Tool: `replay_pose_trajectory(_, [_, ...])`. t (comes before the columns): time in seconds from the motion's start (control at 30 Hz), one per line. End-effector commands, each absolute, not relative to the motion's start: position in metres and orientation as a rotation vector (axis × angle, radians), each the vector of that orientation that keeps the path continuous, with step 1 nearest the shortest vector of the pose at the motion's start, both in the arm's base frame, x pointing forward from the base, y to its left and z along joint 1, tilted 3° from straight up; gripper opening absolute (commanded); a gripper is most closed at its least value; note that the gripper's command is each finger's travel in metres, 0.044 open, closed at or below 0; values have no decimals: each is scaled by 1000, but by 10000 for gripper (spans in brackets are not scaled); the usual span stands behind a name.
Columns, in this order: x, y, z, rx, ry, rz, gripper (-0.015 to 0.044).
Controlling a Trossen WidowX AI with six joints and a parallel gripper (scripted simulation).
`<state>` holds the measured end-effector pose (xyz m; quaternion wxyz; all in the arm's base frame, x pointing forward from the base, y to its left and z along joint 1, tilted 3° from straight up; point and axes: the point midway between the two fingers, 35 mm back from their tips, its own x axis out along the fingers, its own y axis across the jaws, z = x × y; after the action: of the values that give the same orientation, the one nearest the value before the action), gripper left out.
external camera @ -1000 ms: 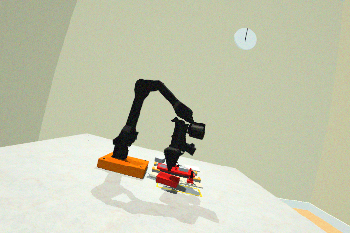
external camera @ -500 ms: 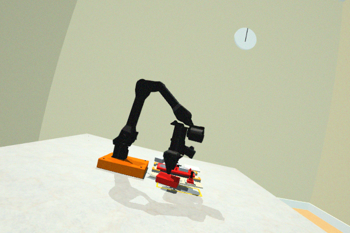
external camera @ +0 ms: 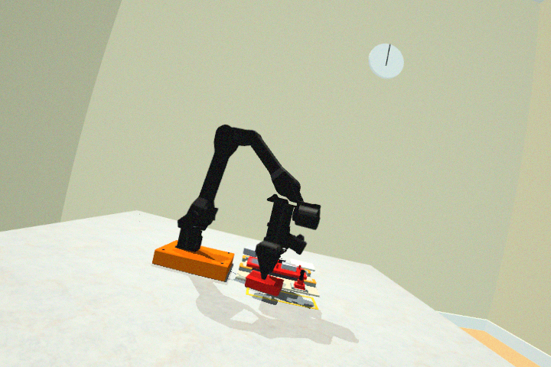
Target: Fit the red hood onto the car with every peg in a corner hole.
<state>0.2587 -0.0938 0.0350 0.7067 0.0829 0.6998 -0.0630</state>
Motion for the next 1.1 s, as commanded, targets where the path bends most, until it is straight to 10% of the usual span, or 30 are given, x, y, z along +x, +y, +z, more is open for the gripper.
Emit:
replay_pose_trajectory(0.0, [257,-92,30,192,1560,-141,440])
replay_pose_trajectory(1.07, [257,-92,15,192,1560,-141,440])
